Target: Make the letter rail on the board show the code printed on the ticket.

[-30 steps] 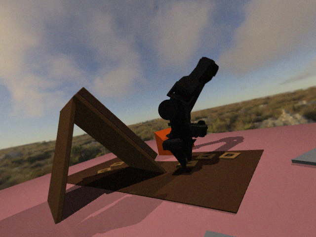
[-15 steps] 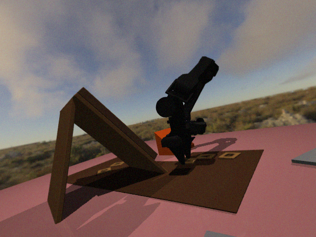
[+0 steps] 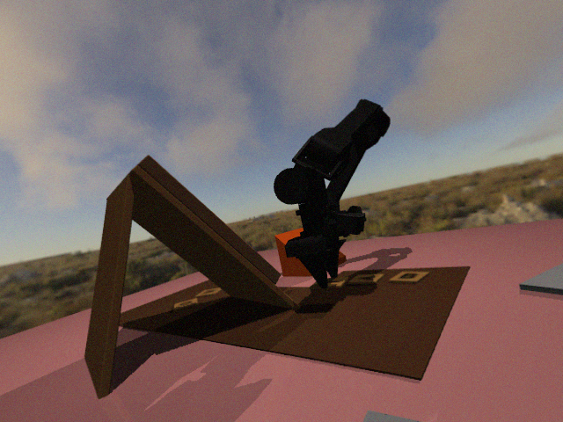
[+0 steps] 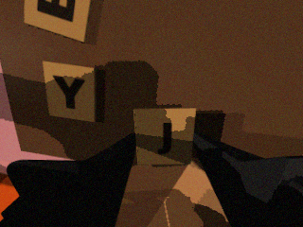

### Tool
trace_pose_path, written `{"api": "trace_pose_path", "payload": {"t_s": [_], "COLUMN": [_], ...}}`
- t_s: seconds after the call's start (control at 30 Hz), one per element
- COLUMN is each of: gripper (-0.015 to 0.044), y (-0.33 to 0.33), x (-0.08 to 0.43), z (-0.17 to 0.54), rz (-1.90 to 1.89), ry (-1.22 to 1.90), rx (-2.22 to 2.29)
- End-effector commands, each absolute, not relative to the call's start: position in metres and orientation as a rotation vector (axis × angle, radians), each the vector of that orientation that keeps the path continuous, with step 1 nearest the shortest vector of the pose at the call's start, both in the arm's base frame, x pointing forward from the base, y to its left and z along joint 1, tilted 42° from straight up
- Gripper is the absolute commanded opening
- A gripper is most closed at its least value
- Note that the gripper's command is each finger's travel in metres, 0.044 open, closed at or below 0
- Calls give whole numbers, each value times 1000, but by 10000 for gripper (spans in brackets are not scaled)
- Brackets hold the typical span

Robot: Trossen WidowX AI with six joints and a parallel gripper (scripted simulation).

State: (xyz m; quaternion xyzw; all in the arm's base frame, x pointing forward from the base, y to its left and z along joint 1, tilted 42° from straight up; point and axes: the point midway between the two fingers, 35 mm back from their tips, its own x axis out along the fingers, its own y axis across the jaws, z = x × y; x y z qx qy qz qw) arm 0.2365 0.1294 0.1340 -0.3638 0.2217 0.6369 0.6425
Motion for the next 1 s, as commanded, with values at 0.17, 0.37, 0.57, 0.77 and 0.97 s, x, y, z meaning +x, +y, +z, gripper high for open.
{"api": "trace_pose_path", "payload": {"t_s": [0.17, 0.37, 0.57, 0.77, 0.97], "gripper": [0, 0, 0, 0, 0], "y": [127, 115, 94, 68, 39], "x": [237, 249, 265, 280, 293], "z": [136, 152, 175, 187, 199], "rz": [1450, 1370, 1245, 1121, 995], "ry": [504, 462, 414, 425, 437], "rx": [-830, -872, -927, -918, -909]}}
